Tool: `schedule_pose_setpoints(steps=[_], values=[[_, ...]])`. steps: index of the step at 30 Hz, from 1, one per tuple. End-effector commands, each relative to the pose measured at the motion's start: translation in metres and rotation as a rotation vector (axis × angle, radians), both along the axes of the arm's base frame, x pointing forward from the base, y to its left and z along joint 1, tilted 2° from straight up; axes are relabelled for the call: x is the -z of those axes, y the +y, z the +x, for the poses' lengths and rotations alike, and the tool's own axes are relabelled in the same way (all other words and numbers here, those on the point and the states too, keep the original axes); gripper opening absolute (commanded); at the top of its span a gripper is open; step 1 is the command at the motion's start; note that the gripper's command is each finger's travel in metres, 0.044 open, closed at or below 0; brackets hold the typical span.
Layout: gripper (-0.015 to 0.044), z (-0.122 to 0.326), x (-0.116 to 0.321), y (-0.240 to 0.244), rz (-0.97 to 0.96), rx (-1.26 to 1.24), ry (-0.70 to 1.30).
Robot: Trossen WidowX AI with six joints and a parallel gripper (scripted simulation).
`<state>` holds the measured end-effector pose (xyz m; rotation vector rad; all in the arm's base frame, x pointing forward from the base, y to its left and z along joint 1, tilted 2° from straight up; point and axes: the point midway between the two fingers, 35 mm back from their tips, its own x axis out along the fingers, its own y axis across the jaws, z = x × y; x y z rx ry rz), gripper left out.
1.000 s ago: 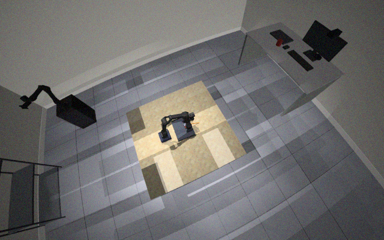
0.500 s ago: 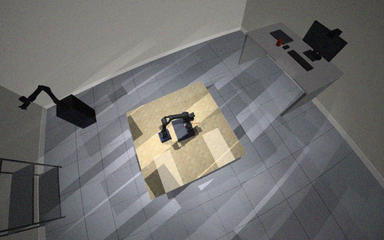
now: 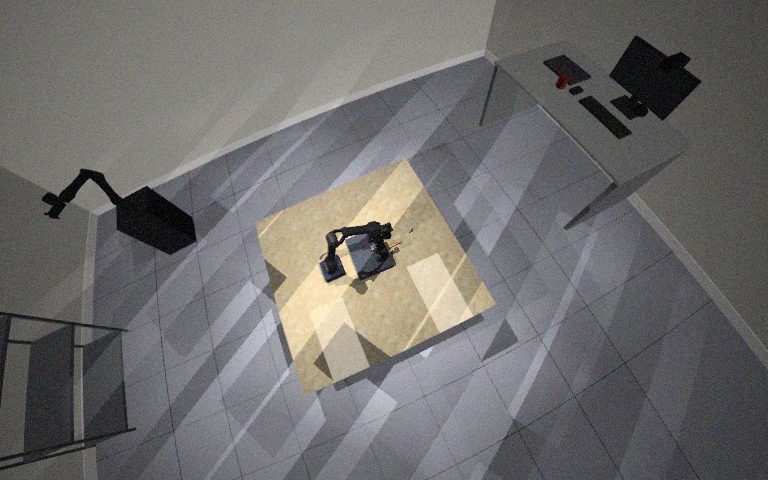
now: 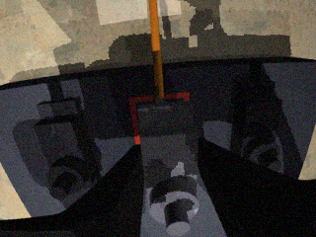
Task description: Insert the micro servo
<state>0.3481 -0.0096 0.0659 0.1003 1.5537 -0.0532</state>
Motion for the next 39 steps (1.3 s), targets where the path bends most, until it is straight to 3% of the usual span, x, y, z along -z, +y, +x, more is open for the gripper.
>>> schedule_pose_setpoints(steps=[1,39], values=[[0.0,0.0,0.004,0.0,0.0,-0.001,0.001],[0.0,0.0,0.034,0.001,0.0,-0.001,0.001]])
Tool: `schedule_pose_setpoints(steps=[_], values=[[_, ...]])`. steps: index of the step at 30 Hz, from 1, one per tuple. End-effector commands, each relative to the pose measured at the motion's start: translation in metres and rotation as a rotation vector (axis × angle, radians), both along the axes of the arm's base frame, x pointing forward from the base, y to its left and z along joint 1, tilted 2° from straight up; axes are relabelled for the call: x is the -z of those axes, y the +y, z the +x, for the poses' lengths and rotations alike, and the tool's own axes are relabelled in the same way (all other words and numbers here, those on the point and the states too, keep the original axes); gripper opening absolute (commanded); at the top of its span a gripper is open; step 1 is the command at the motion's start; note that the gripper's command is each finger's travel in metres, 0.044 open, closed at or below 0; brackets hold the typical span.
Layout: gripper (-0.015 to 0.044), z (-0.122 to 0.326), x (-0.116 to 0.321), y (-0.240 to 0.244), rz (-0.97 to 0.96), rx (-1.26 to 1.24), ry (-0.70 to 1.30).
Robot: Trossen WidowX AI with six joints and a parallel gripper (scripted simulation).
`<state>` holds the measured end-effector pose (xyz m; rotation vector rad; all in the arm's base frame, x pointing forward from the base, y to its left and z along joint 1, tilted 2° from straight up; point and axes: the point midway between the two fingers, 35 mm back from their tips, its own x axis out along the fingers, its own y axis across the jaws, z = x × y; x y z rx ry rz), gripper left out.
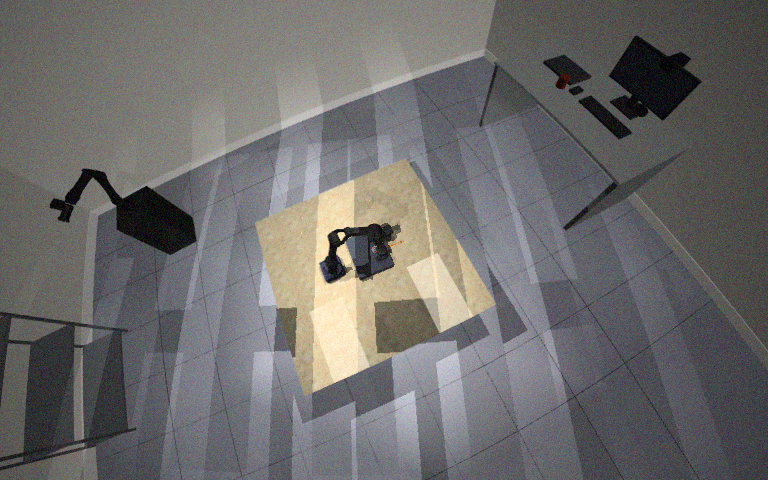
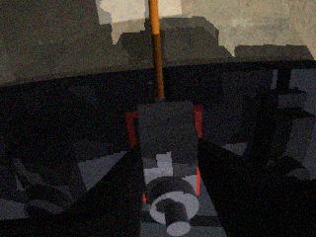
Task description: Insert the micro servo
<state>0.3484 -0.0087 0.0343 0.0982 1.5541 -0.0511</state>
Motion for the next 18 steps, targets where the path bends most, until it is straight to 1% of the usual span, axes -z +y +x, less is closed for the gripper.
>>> schedule_pose_setpoints(steps=[1,2,9,12,15,18], values=[[0.0,0.0,0.004,0.0,0.0,0.002,0.0],[0.0,0.0,0.005,0.0,0.0,0.002,0.0],[0.0184,0.0,0.002,0.0,0.0,0.002,0.0],[0.0187,0.0,-0.005,0.0,0.0,0.002,0.0],[0.0187,-0.003,-0.03,-0.001,0.0,0.002,0.001],[0.0187,-0.007,-0.033,-0.001,0.0,0.002,0.001]])
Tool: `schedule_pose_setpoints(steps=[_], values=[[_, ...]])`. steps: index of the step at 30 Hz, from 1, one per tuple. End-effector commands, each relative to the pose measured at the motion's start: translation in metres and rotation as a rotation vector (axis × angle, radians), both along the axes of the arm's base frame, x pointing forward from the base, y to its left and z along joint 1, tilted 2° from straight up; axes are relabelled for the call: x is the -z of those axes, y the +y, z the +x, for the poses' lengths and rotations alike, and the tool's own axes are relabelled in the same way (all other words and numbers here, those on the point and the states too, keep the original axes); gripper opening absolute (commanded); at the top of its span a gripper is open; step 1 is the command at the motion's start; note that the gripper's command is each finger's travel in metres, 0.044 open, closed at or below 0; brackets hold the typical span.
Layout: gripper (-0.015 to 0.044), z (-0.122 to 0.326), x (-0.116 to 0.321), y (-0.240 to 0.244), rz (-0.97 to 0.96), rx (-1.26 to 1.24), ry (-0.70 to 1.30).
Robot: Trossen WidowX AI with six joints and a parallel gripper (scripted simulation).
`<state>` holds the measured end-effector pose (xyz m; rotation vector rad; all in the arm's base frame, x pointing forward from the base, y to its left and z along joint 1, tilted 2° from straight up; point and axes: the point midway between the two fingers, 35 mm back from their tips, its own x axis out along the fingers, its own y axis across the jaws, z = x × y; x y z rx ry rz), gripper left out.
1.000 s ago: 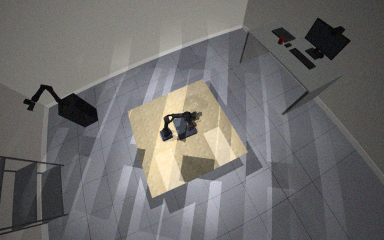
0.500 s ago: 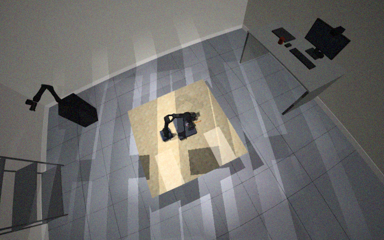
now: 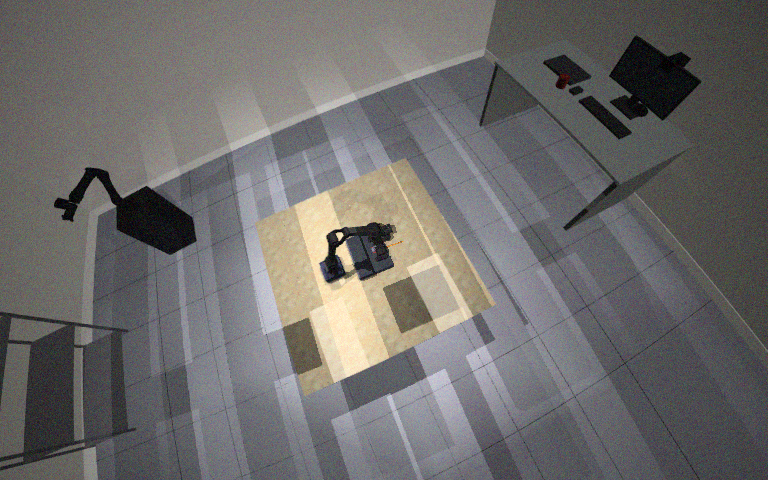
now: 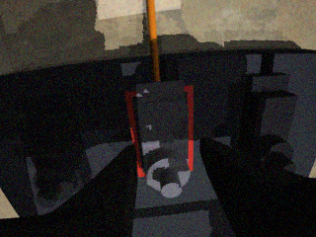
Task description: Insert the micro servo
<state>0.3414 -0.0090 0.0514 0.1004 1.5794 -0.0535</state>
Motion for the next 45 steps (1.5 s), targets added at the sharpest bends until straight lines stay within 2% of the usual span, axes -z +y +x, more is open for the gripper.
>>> schedule_pose_setpoints(steps=[1,7,12,17,21,27,33,45], values=[[0.0187,-0.001,-0.016,0.0,-0.001,-0.001,-0.024],[0.0187,-0.001,-0.016,0.0,-0.001,-0.001,-0.024],[0.0319,-0.024,-0.032,0.002,-0.001,0.0,-0.016],[0.044,-0.075,-0.064,0.007,0.001,-0.002,-0.016],[0.044,-0.103,-0.077,0.008,-0.001,-0.001,-0.015],[0.044,-0.103,-0.083,0.008,-0.001,-0.001,-0.016],[0.044,-0.101,-0.124,0.007,-0.001,-0.004,-0.023],[0.044,-0.101,-0.126,0.007,-0.001,-0.004,-0.023]])
